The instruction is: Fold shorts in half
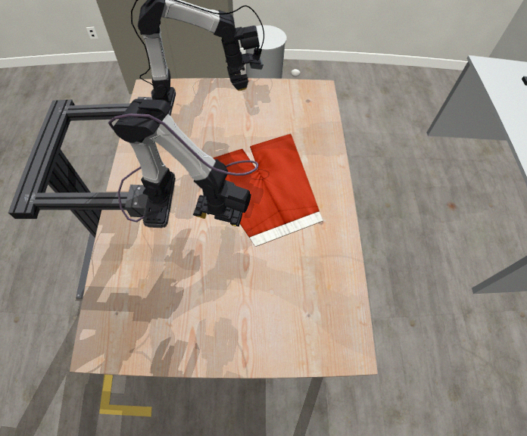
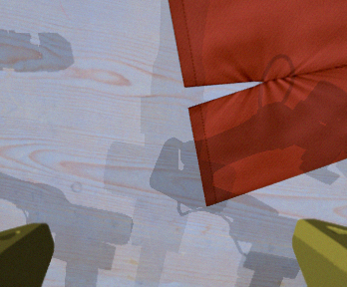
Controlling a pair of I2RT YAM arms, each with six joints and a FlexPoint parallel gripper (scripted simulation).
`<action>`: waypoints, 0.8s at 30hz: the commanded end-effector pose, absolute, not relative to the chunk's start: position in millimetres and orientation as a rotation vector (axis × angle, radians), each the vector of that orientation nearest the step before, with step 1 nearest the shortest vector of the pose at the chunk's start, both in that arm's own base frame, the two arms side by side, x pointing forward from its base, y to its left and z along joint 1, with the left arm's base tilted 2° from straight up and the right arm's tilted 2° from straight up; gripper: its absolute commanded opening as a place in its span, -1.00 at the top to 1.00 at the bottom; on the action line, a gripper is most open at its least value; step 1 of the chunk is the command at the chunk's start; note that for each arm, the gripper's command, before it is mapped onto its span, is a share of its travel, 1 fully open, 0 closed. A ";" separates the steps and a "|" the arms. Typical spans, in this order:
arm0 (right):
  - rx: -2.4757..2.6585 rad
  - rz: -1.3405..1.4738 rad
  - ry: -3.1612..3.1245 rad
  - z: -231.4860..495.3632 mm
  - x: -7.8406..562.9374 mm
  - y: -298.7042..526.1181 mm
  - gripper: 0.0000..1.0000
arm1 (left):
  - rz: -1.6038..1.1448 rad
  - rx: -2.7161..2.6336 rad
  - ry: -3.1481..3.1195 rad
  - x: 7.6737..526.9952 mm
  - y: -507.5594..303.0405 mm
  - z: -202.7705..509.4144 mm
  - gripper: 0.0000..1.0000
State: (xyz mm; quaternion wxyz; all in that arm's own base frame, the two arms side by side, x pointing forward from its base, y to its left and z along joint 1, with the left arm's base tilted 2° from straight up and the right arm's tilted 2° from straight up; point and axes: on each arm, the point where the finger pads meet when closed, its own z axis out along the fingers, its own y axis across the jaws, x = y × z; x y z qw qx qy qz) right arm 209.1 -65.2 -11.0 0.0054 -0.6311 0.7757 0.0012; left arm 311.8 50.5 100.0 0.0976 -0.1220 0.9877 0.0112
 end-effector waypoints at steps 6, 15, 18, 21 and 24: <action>-1.977 -0.013 2.413 -8.5 213.3 -64.9 -1.00 | 0.039 -0.349 2.901 315.8 50.4 106.0 -1.00; -1.977 -0.013 2.413 -8.5 213.3 -64.9 -1.00 | 0.039 -0.349 2.901 315.8 50.4 106.0 -1.00; -1.939 -0.038 2.416 -8.5 226.9 -64.2 -0.14 | 0.019 -0.309 2.947 314.5 42.5 85.8 -0.14; -1.799 -0.070 2.517 -10.9 234.1 -66.7 -0.14 | 0.020 -0.250 2.923 325.2 37.3 81.4 -0.14; -1.606 -0.082 2.632 -17.7 243.4 -64.7 -0.14 | 0.041 -0.161 2.919 333.8 28.4 65.9 -0.14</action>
